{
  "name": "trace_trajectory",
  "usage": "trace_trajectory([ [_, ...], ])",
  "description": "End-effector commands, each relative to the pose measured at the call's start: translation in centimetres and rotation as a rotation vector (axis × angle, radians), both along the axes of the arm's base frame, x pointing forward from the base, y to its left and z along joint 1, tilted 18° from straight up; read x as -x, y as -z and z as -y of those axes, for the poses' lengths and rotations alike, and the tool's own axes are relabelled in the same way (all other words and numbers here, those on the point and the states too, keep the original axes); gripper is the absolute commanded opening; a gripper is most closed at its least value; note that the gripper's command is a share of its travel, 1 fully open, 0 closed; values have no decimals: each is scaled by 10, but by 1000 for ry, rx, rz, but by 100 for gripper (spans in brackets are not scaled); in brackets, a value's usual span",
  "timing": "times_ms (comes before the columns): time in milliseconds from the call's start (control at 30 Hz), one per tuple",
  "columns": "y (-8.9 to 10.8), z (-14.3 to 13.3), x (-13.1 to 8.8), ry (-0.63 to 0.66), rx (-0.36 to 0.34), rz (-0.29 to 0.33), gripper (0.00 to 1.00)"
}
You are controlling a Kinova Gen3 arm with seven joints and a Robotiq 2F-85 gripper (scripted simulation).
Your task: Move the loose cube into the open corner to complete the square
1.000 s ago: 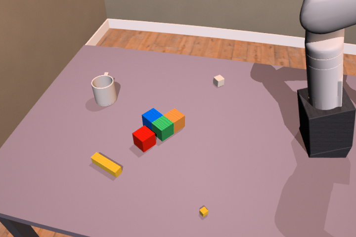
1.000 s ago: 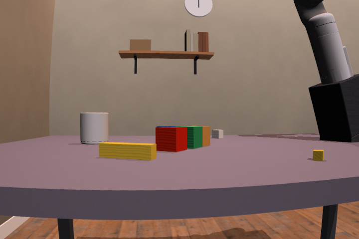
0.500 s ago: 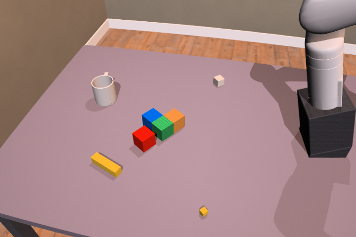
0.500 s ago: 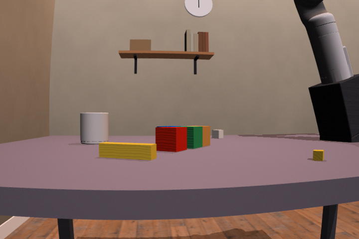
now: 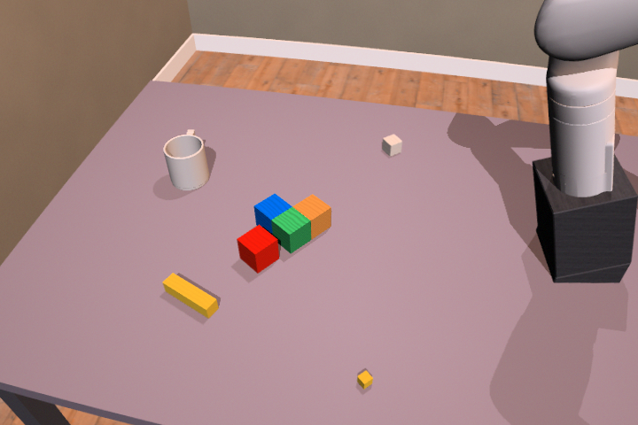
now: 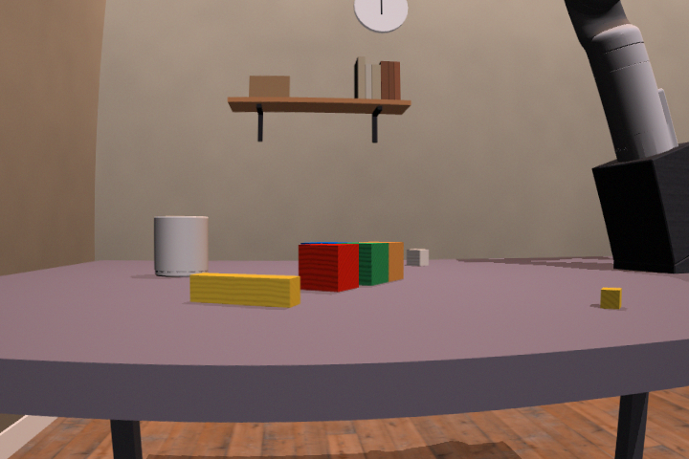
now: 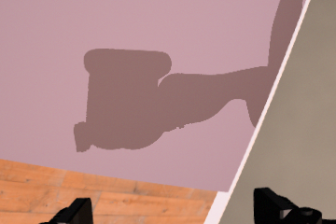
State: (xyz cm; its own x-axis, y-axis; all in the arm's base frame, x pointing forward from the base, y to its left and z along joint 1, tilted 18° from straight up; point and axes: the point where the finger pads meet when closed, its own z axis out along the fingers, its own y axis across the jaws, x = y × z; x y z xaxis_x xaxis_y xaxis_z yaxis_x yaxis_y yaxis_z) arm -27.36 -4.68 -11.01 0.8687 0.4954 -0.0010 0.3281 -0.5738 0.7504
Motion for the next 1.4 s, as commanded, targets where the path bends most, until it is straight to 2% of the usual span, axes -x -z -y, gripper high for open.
trace_trajectory([
  [0, -3, -9, 4, 53, -13, 12, 100],
  [167, -3, -9, 4, 53, -13, 12, 100],
  [200, -3, -30, 9, 127, -50, 26, 100],
  [467, -3, -30, 9, 127, -50, 26, 100],
  [500, -3, -51, 12, 201, -85, 42, 100],
  [800, -3, -51, 12, 201, -85, 42, 100],
  [833, -3, -73, 14, 277, -120, 58, 100],
  [1100, -3, -73, 14, 277, -120, 58, 100],
  [1133, -3, -95, 15, 354, -153, 76, 100],
  [1367, -3, -95, 15, 354, -153, 76, 100],
])
